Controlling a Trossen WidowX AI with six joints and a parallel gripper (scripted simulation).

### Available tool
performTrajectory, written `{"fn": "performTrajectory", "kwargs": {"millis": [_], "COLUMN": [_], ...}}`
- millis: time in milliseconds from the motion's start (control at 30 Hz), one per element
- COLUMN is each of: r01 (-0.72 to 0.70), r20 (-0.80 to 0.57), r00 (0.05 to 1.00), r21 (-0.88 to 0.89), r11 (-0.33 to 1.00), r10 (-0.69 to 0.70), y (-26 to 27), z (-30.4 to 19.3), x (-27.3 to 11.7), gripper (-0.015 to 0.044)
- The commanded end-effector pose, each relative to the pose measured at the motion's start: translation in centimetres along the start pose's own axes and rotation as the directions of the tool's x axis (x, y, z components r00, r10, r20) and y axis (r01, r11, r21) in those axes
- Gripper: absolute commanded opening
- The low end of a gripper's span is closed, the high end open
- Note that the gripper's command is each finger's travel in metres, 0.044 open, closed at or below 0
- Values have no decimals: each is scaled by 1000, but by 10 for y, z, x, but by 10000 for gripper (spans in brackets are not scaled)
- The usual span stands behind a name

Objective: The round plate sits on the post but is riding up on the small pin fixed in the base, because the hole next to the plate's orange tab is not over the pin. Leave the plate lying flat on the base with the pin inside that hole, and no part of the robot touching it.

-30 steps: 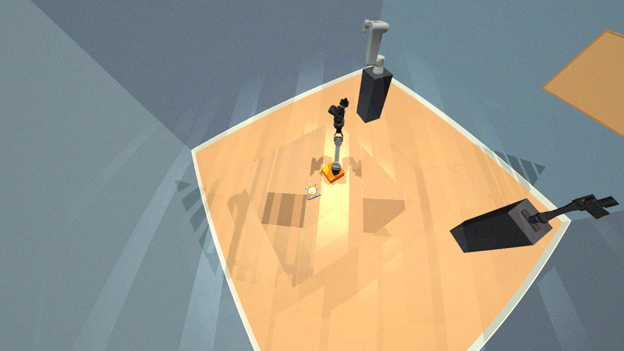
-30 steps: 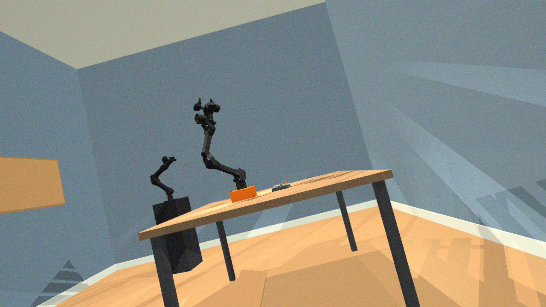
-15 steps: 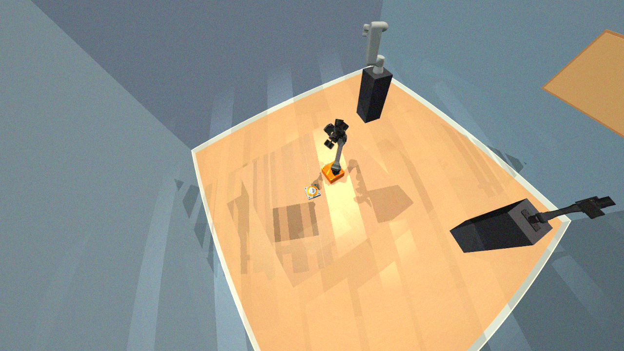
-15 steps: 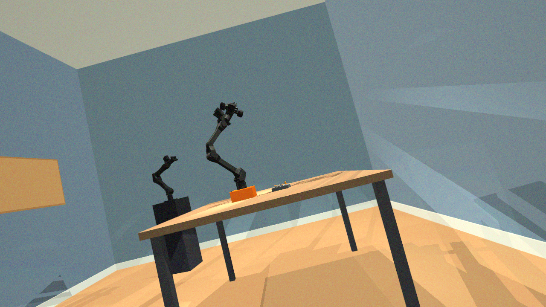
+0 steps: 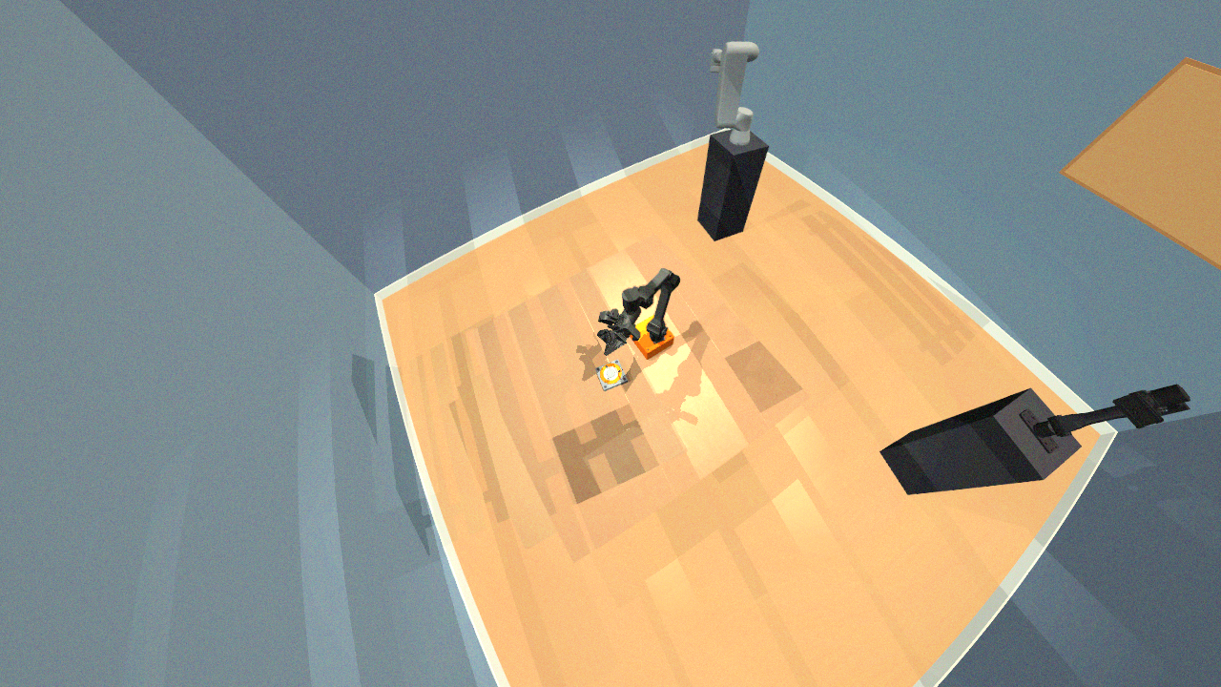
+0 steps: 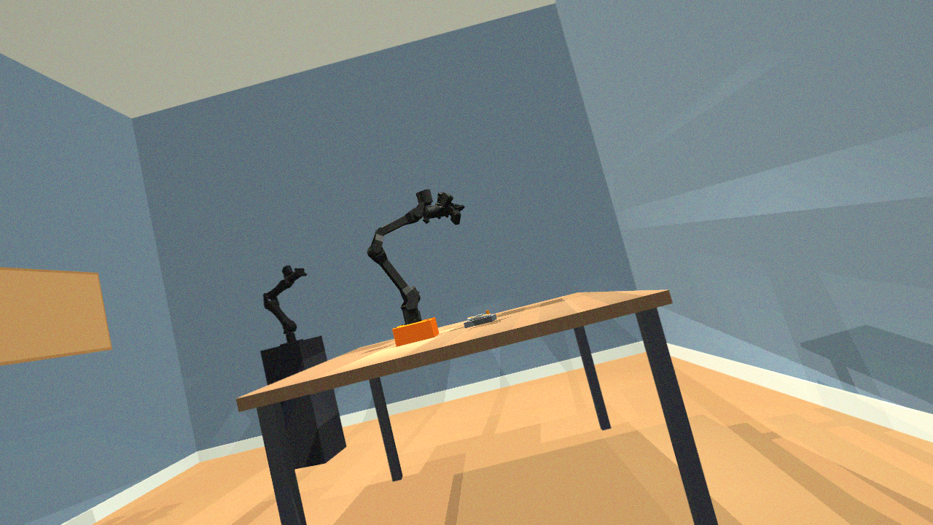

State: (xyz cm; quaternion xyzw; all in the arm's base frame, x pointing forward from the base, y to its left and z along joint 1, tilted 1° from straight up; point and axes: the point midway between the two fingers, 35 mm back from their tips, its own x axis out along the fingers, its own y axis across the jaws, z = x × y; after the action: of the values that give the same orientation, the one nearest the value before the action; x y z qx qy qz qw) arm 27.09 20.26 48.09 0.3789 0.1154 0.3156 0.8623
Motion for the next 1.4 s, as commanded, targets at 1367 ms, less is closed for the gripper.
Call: {"fn": "performTrajectory", "kwargs": {"millis": [1367], "r01": [492], "r20": [-664], "r00": [-8], "r21": [-653], "r11": [575], "r10": [-748], "y": [-425], "z": [-232], "x": [-42], "gripper": [0]}}
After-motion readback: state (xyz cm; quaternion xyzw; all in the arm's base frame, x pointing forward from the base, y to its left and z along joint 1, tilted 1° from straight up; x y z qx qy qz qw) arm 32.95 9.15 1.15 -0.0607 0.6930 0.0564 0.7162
